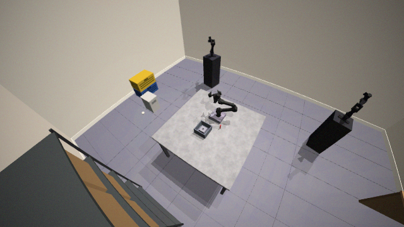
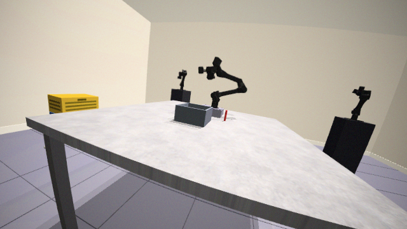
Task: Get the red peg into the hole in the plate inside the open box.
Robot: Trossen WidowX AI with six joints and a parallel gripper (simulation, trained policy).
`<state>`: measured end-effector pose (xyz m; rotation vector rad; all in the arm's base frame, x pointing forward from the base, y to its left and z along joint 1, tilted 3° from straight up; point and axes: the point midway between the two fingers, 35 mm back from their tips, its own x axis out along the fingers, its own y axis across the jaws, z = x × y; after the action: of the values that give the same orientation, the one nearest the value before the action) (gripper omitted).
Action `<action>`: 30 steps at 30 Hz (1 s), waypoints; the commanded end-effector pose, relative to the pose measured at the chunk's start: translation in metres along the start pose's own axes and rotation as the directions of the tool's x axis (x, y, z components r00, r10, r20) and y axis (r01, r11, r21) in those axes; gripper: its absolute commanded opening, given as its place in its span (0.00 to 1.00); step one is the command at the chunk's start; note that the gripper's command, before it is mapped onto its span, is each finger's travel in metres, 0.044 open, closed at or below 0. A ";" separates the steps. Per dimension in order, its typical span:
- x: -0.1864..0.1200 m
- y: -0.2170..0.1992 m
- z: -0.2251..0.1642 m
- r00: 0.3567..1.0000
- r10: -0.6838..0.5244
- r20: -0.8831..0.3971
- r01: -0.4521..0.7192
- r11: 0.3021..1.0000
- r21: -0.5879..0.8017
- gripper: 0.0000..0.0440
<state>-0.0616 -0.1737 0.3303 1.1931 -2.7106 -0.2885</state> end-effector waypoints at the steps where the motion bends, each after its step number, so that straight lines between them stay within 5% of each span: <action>1: -0.003 -0.020 -0.003 0.996 -0.090 -0.010 0.089 0.989 -0.114 1.00; 14: -0.027 -0.080 -0.007 0.931 -0.365 -0.013 0.319 0.831 -0.457 1.00; 30: -0.078 -0.139 -0.002 0.756 -0.654 0.035 0.421 0.444 -0.791 1.00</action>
<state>0.0758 -0.2104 0.2967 1.5732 -1.6468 -1.0855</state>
